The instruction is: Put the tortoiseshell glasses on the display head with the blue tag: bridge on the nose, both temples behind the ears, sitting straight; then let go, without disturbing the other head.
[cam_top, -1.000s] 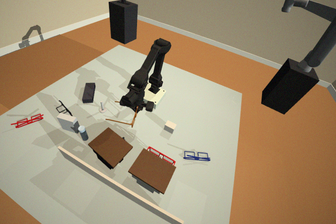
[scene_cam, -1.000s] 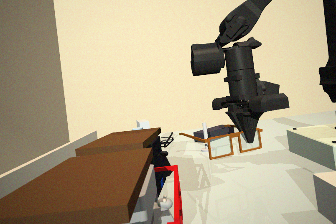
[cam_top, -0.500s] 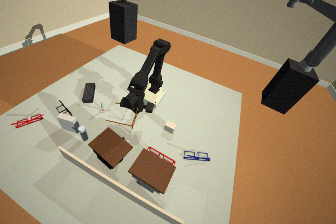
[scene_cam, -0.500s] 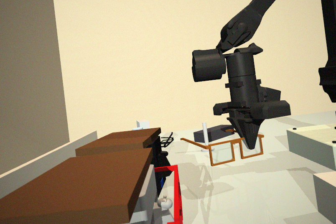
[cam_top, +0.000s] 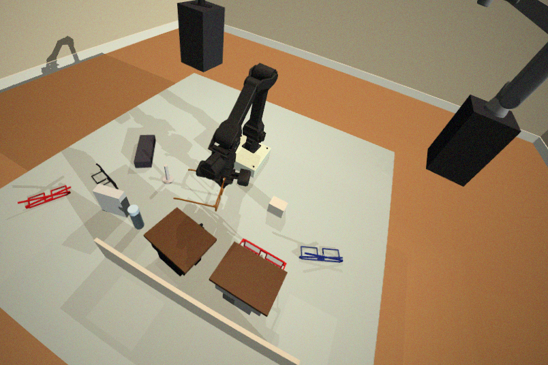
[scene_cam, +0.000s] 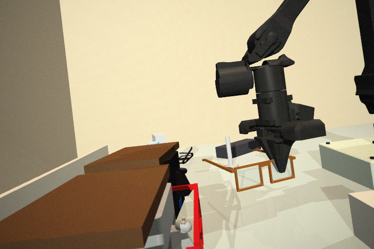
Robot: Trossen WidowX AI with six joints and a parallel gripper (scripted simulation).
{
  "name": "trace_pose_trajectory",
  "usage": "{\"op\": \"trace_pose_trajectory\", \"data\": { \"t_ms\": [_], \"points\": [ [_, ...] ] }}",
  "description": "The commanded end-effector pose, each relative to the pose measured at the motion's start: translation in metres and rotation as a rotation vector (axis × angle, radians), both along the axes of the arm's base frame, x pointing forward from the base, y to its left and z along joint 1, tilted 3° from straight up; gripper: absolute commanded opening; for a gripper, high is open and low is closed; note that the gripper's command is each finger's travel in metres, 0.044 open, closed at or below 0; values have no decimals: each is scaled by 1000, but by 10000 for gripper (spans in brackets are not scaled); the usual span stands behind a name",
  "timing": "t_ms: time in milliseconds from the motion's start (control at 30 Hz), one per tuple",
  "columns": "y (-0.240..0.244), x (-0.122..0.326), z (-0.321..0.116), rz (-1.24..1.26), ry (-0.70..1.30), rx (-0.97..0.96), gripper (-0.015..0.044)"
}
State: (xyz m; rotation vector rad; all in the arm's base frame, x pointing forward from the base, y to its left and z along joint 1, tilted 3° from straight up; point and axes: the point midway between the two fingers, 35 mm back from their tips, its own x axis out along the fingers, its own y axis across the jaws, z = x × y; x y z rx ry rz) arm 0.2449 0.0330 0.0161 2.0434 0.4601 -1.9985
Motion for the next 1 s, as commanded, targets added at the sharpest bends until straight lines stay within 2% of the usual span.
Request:
{"op": "trace_pose_trajectory", "data": {
  "t_ms": [0,367,500,967],
  "points": [
    [0,-2,-6,-7,10,1,0],
    [0,-4,-13,-7,10,1,0],
    [0,-2,-10,0,2,0,105],
    [-3,-1,-7,-2,5,0,108]
  ]
}}
